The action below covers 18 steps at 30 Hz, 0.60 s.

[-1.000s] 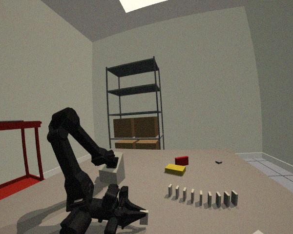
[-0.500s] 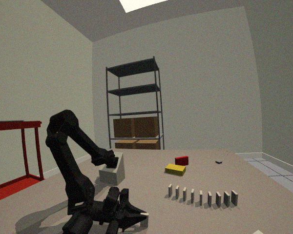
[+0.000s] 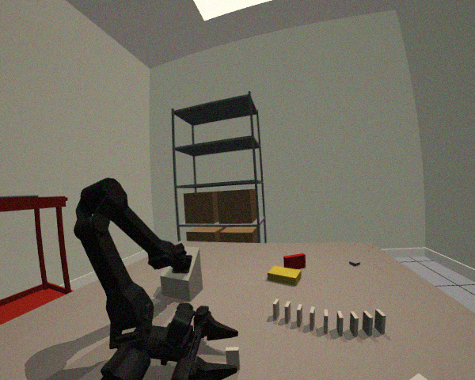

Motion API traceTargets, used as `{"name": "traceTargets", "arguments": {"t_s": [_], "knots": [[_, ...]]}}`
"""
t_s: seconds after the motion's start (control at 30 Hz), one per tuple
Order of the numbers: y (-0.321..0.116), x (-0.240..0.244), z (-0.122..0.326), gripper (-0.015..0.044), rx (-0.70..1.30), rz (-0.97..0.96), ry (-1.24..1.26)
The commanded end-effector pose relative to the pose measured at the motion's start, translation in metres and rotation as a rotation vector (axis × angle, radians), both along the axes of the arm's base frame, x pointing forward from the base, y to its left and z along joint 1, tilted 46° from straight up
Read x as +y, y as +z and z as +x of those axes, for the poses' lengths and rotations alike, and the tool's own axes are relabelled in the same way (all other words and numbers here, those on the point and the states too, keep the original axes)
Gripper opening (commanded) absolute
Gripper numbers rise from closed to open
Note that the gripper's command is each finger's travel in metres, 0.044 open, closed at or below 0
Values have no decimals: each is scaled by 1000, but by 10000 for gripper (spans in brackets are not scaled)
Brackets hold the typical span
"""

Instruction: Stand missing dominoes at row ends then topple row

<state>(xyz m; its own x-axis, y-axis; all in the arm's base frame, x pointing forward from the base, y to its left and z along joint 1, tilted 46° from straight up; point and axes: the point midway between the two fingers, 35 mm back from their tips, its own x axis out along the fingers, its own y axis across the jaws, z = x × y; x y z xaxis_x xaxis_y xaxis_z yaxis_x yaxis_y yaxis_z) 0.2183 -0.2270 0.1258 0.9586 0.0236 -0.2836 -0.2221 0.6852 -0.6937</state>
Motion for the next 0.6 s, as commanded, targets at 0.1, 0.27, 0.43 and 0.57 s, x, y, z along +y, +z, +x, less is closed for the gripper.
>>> {"name": "traceTargets", "arguments": {"t_s": [0.1, 0.27, 0.43, 0.57], "knots": [[30, 31, 4, 440, -1, 2, 0], [34, 36, 4, 440, -1, 3, -1], [33, 36, 7, 440, 17, 30, -11], [29, 36, 20, 440, 92, 144, -61]]}}
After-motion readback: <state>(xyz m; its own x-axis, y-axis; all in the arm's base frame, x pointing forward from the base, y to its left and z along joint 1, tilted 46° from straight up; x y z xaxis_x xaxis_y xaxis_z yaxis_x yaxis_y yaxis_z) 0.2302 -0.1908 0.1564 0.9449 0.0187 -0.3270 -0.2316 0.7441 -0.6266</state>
